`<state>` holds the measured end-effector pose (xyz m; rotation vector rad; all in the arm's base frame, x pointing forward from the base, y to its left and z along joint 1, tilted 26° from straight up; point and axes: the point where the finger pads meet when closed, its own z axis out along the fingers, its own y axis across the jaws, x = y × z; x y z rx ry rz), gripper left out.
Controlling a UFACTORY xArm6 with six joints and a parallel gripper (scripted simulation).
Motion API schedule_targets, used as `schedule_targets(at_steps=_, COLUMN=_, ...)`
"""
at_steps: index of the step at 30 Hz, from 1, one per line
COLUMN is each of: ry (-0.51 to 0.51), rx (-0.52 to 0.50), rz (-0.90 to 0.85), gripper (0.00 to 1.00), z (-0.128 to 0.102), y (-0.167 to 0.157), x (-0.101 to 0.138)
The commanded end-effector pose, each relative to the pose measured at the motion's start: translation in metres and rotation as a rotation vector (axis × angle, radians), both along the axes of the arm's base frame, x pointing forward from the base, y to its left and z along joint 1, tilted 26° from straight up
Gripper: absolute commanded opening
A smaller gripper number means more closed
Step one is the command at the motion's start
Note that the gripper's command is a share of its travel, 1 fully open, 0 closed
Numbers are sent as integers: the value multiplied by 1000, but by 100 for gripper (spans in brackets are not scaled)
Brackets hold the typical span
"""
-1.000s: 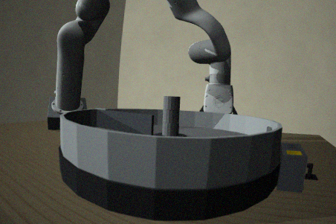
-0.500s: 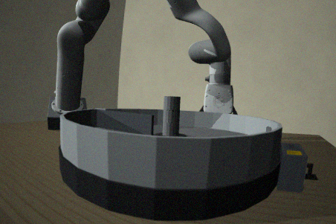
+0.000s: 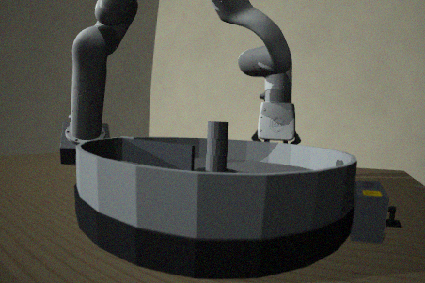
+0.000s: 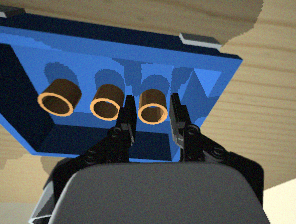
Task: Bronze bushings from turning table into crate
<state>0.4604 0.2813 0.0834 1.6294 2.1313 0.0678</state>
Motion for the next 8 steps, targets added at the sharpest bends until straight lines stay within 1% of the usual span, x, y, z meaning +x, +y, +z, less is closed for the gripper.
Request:
schedule_targets(at_steps=1, ry=-3, rx=3, rz=1, gripper=41, z=11, y=4, x=-3)
schedule_targets(at_steps=8, ry=-3, rx=3, rz=1, gripper=41, z=38, y=11, x=-15)
